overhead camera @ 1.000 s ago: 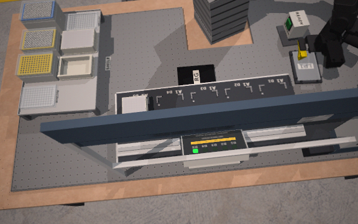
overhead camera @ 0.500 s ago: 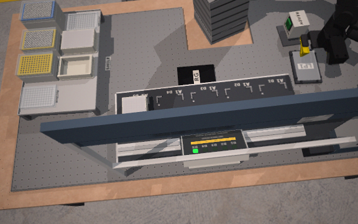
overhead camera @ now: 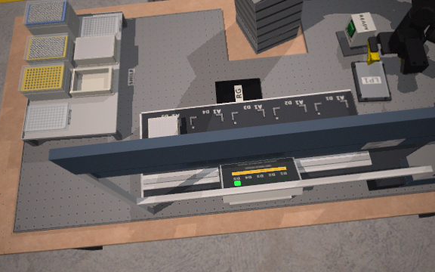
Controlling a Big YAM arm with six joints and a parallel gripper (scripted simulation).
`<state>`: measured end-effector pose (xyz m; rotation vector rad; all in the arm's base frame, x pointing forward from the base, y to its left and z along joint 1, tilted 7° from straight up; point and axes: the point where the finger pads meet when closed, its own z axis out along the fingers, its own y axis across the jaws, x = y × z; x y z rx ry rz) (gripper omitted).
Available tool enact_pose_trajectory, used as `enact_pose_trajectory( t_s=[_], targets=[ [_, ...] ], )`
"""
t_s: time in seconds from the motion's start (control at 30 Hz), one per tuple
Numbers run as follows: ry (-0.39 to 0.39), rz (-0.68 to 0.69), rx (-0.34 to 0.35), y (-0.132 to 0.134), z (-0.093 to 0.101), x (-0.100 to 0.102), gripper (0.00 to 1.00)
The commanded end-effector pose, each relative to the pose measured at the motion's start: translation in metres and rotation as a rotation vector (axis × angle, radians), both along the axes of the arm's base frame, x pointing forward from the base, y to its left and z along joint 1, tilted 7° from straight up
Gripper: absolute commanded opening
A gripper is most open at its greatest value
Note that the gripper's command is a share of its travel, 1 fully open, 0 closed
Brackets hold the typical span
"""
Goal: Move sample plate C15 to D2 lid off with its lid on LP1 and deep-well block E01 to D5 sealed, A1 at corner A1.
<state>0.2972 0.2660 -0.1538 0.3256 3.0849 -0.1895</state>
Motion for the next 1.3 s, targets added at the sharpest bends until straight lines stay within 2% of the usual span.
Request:
enact_pose_trajectory(
  t_s=[0.0,0.63,0.97,1.27],
  targets=[
    [-0.025,0.007,0.025,0.014,0.02,0.002,1.0],
    [-0.032,0.007,0.033,0.021,0.047,0.006,1.0],
    [-0.05,0.008,0.051,0.032,0.069,0.014,1.0],
    [-0.047,0.009,0.048,0.032,0.08,0.012,1.0]
  ],
)
